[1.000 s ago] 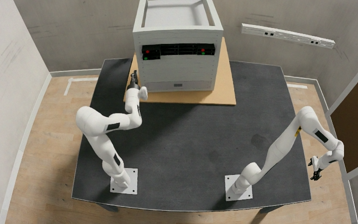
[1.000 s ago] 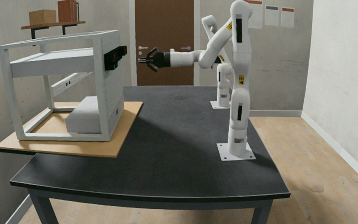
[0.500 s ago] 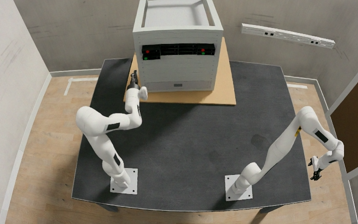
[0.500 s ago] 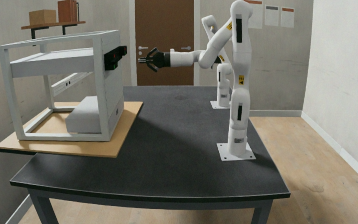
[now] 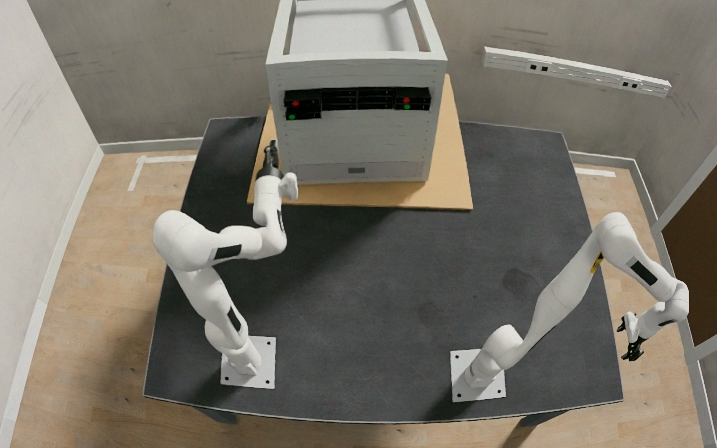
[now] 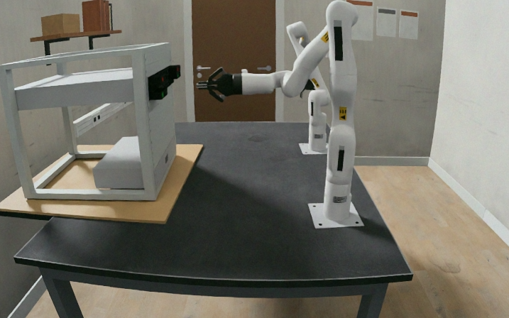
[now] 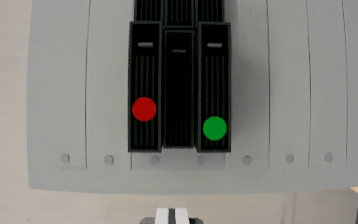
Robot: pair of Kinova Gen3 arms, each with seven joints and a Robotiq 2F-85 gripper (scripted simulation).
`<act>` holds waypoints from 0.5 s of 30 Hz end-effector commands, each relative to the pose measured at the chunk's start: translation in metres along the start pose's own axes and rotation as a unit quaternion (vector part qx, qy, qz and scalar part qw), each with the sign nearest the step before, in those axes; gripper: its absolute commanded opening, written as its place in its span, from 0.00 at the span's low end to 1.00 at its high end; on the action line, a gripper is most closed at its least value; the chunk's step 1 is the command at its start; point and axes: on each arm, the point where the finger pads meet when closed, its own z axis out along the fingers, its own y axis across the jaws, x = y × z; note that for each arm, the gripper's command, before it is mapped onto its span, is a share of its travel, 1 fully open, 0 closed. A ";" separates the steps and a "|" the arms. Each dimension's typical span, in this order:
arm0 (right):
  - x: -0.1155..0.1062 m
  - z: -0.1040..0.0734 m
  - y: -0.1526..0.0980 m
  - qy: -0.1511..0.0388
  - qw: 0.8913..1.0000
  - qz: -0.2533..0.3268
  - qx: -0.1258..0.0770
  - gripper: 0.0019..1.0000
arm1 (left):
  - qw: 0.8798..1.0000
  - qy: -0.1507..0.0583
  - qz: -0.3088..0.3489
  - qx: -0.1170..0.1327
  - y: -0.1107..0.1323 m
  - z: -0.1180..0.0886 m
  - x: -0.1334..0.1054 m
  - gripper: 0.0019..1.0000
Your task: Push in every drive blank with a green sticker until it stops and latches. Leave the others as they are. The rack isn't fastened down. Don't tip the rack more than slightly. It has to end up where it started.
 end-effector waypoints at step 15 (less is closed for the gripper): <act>0.000 -0.001 0.000 -0.001 1.000 0.000 0.000 1.00 | 1.000 0.000 0.000 0.001 0.000 0.006 0.032 0.10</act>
